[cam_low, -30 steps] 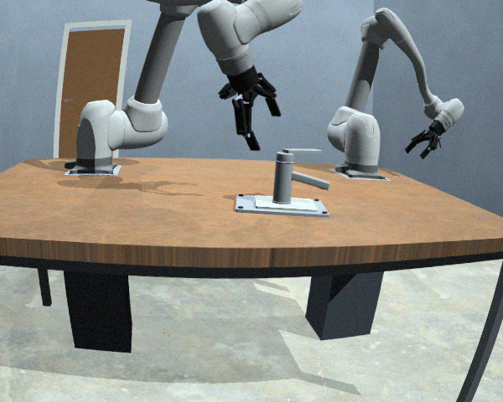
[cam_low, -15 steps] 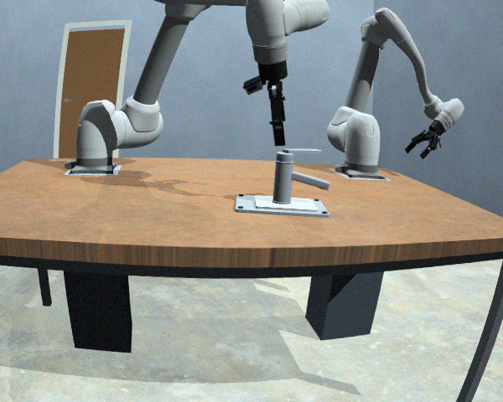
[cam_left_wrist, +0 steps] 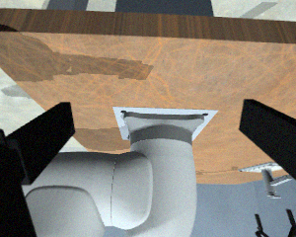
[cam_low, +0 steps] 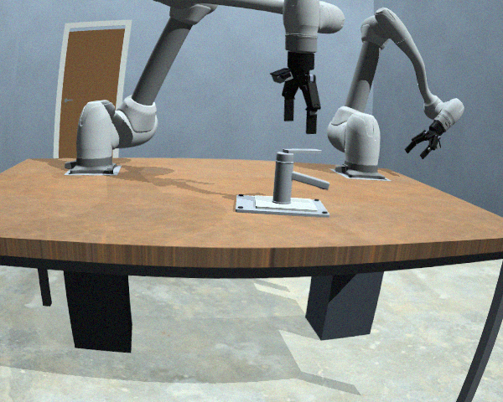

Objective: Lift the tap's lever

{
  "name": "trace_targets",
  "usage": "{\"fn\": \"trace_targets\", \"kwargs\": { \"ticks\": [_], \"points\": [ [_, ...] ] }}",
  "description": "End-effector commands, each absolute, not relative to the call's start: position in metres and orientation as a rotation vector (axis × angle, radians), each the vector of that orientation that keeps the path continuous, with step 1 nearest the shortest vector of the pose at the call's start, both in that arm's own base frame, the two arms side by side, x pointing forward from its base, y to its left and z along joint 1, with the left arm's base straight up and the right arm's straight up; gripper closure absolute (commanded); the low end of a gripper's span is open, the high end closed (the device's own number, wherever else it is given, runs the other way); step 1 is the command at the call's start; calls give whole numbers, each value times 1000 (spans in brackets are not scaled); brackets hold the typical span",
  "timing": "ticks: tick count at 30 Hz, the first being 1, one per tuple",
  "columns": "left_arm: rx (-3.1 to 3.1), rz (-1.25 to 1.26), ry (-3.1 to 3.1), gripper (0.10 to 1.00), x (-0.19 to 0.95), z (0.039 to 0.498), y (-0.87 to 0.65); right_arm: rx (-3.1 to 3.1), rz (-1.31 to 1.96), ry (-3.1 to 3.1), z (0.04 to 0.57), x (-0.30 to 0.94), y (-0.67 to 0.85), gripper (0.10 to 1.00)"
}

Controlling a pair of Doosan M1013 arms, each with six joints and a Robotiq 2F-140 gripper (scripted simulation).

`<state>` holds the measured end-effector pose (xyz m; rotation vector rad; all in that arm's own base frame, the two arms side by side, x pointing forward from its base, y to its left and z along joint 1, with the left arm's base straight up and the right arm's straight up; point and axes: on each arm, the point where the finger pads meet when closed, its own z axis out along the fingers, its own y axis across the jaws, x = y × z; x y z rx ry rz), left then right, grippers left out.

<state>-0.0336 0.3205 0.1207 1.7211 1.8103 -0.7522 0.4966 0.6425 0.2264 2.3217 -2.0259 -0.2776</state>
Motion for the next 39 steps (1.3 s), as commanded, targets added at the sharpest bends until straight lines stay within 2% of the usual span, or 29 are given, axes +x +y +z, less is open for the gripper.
{"fn": "trace_targets", "kwargs": {
  "ticks": [1, 11, 12, 39],
  "points": [
    [1722, -752, 1811, 98, -34, 121, 321, 2485, -141, -1878, 239, 500, 663, 98],
    [1722, -752, 1811, 98, -34, 121, 321, 2629, 0, -1720, 254, 503, 687, 98],
    [1722, -752, 1811, 98, -34, 121, 321, 2629, 0, -1720, 254, 503, 687, 999],
    [1722, -752, 1811, 98, -34, 121, 321, 2629, 0, -1720, 254, 503, 687, 999]
  ]
}}
